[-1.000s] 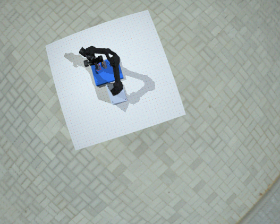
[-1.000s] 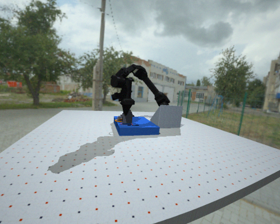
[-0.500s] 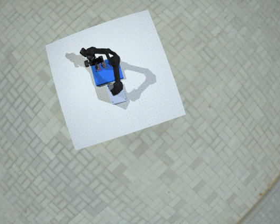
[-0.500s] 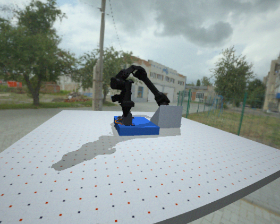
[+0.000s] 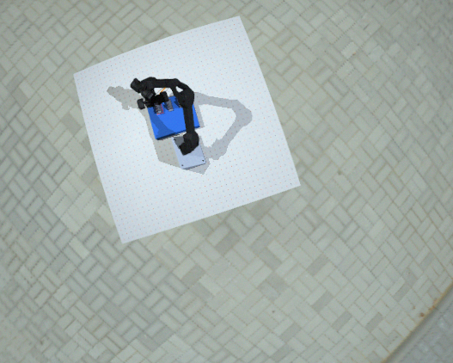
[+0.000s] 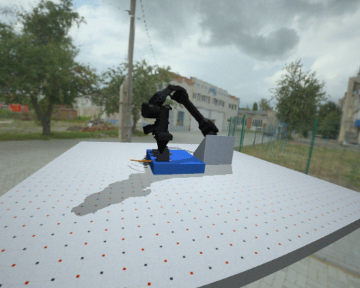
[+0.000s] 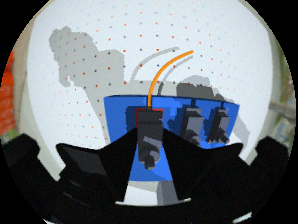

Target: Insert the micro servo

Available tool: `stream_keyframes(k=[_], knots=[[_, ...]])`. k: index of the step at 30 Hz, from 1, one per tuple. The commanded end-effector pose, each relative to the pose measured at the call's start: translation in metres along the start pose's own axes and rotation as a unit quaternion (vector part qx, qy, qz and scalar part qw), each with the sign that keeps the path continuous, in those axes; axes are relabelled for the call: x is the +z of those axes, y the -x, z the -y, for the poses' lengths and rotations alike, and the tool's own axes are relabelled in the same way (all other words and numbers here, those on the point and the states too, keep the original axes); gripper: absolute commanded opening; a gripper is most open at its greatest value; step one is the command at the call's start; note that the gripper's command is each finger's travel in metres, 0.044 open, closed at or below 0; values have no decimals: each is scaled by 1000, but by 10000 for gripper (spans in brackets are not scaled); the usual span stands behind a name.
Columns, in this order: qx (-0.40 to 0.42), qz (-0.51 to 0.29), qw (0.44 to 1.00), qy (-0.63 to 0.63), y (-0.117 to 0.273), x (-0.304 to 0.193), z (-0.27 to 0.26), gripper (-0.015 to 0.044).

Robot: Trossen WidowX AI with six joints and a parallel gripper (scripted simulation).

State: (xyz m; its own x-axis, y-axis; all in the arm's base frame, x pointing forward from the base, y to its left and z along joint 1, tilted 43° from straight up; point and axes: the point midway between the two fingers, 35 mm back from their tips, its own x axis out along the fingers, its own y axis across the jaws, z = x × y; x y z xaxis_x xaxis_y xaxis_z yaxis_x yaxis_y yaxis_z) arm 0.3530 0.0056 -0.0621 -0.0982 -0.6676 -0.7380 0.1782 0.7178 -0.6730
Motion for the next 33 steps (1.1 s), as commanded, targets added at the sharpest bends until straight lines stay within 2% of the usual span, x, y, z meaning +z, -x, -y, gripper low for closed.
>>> stream_keyframes(k=[1, 30, 33], knots=[[-2, 2, 1000, 4, -4, 0, 0, 0], [-2, 2, 1000, 4, -28, 0, 0, 0], [-2, 2, 1000, 4, -25, 0, 0, 79]])
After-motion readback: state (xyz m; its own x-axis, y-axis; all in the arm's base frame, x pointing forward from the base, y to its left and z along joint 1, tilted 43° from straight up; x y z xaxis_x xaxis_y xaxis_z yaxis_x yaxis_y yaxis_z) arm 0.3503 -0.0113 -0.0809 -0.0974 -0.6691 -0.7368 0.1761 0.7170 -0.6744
